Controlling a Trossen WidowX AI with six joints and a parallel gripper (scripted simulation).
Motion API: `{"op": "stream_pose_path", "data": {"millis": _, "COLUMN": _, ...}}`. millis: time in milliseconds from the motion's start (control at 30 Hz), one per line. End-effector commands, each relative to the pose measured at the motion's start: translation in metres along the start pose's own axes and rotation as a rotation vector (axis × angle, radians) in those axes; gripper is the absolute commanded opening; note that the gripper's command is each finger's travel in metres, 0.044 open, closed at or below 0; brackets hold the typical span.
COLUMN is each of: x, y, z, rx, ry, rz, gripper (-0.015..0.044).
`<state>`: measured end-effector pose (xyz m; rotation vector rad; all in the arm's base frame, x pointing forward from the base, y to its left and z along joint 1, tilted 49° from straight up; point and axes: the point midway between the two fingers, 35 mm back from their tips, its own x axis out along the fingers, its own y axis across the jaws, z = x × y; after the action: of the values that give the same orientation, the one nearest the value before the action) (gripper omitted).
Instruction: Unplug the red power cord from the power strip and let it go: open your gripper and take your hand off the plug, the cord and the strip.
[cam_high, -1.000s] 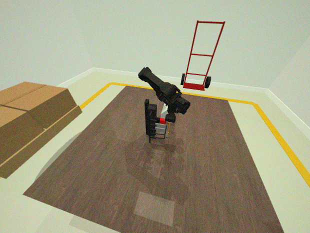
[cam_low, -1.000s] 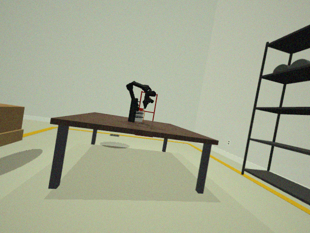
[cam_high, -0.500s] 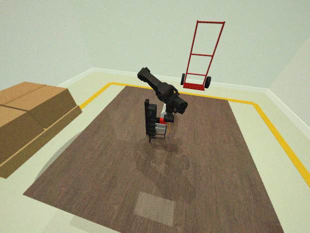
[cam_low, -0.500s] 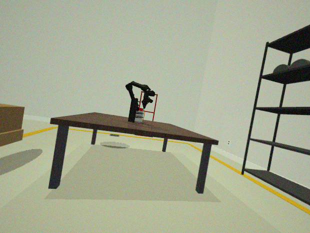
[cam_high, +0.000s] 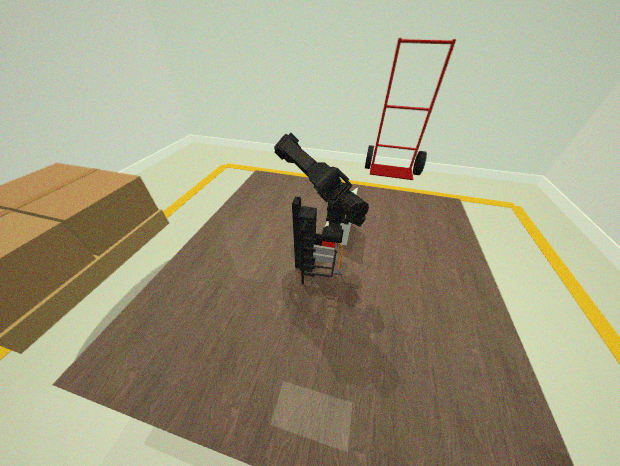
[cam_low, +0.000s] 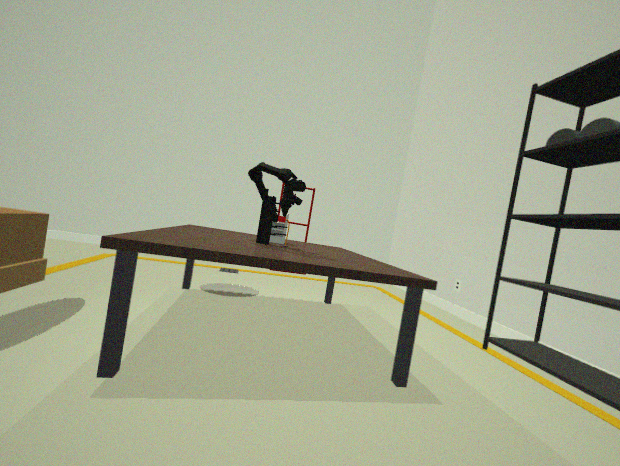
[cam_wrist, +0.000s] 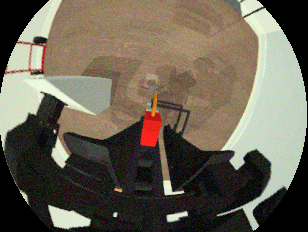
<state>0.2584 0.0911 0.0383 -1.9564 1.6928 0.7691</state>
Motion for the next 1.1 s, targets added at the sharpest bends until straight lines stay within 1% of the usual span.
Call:
{"op": "stream_pose_path", "data": {"millis": 0, "x": 0.000, "y": 0.001, "z": -0.004, "rx": -0.006, "ry": 0.005, "rz": -0.001, "gripper": 0.0160}}
{"op": "stream_pose_path", "data": {"millis": 433, "x": 0.012, "y": 0.000, "z": -0.004, "rx": -0.006, "ry": 0.006, "rz": -0.002, "gripper": 0.0160}}
{"op": "stream_pose_path", "data": {"millis": 567, "x": 0.010, "y": 0.001, "z": -0.004, "rx": -0.002, "ry": 0.002, "rz": 0.002, "gripper": 0.0055}}
{"op": "stream_pose_path", "data": {"millis": 833, "x": 0.010, "y": 0.001, "z": -0.004, "rx": -0.002, "ry": 0.002, "rz": 0.002, "gripper": 0.0002}}
{"op": "stream_pose_path", "data": {"millis": 1067, "x": 0.010, "y": 0.000, "z": 0.003, "rx": -0.002, "ry": 0.001, "rz": 0.001, "gripper": 0.0000}}
